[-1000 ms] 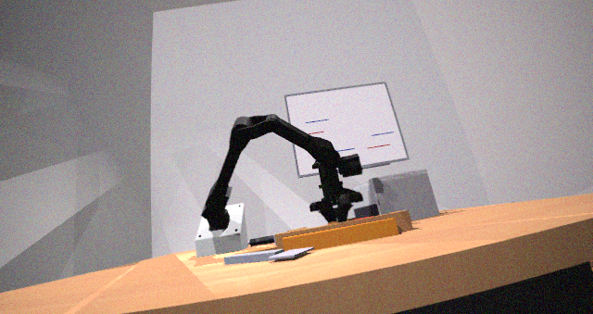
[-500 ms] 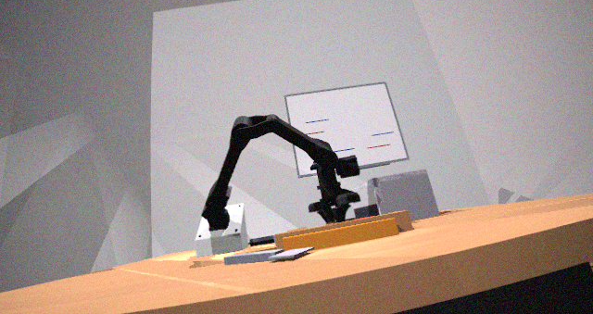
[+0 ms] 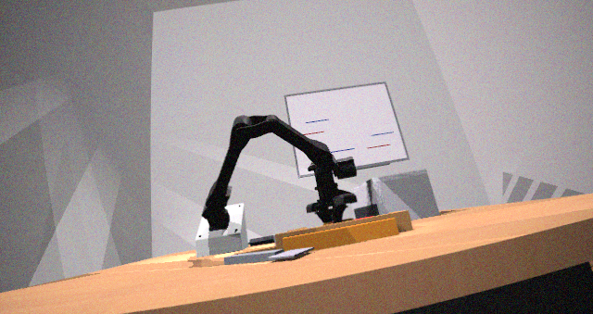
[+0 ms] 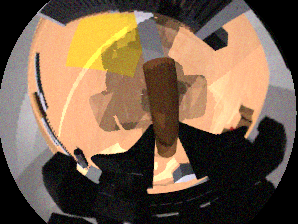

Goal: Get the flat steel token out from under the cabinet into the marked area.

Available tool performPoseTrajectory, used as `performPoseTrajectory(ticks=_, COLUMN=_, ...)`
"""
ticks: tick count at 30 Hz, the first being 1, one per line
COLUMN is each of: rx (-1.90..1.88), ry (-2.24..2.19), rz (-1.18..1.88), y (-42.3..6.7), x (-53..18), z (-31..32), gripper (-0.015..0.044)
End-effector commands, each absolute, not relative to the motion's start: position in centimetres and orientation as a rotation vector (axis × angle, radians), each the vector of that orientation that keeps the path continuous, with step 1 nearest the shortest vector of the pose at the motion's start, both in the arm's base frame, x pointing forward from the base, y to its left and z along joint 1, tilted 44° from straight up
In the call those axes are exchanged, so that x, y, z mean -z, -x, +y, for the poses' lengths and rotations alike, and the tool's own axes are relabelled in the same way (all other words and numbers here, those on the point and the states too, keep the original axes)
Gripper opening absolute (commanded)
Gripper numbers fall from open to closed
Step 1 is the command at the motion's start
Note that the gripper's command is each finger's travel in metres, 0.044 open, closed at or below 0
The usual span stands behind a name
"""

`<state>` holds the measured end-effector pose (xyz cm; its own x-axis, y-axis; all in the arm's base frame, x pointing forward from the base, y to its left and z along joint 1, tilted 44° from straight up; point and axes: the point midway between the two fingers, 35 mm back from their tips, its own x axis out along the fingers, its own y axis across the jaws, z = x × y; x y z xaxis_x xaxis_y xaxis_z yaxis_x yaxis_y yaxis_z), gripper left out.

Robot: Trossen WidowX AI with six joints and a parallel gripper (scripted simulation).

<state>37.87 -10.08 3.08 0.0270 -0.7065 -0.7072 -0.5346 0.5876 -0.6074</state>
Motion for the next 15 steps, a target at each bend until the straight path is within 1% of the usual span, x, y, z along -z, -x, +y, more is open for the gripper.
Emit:
performPoseTrajectory(ticks=1, rx=0.165, ry=1.051, rz=1.642, y=-37.37, x=-2.53, z=-9.69, gripper=0.0000)
performPoseTrajectory(ticks=15, rx=0.165, ry=1.051, rz=1.642, y=-36.70, x=-1.80, z=-8.97, gripper=0.0000)
